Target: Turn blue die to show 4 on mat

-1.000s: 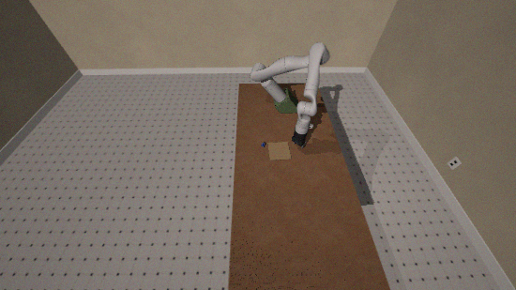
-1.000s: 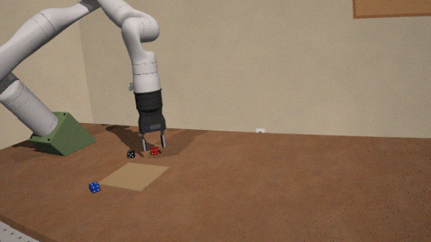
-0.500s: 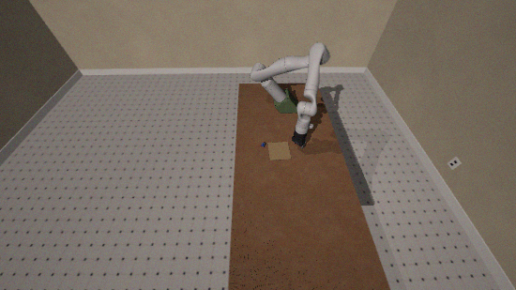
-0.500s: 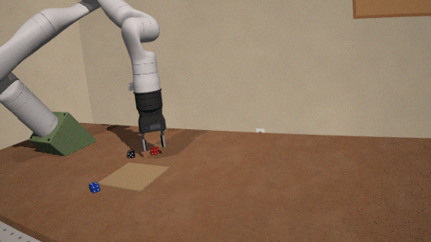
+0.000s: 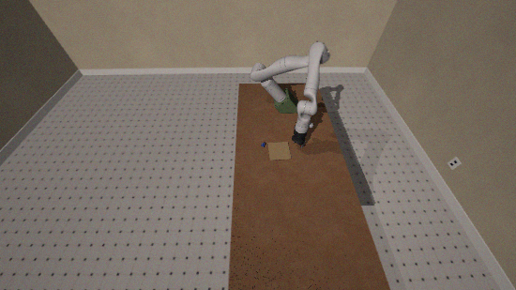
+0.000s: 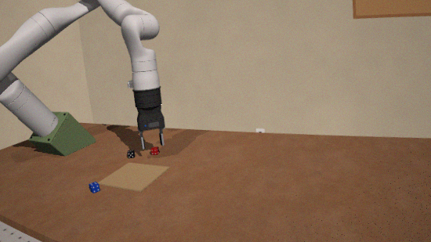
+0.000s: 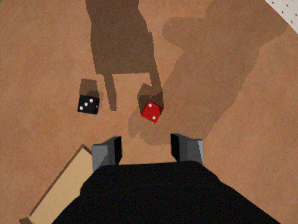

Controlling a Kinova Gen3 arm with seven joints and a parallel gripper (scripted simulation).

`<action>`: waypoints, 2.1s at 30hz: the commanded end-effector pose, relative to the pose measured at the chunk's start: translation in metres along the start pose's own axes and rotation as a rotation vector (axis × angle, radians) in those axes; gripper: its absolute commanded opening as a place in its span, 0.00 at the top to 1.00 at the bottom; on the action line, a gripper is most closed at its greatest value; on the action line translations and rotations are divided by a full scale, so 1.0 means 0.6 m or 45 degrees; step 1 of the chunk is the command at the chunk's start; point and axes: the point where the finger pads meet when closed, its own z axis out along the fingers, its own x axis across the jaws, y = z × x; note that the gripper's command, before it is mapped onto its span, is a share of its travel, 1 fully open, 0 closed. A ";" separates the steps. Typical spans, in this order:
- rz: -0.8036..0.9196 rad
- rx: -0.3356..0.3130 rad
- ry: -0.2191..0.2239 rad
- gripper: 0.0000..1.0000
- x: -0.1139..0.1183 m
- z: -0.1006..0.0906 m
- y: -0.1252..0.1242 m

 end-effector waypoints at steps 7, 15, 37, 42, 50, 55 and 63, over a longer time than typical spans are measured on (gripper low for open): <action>-0.003 -0.002 0.015 0.00 0.005 -0.077 -0.001; -0.003 -0.002 0.015 0.00 0.004 -0.164 -0.001; 0.340 -0.002 0.013 0.00 -0.057 -0.171 0.077; 0.730 0.000 0.013 0.00 -0.137 -0.166 0.151; 1.324 0.003 0.017 0.00 -0.268 -0.157 0.228; 1.467 0.004 0.018 0.00 -0.301 -0.155 0.241; 1.480 0.004 0.018 0.00 -0.303 -0.154 0.242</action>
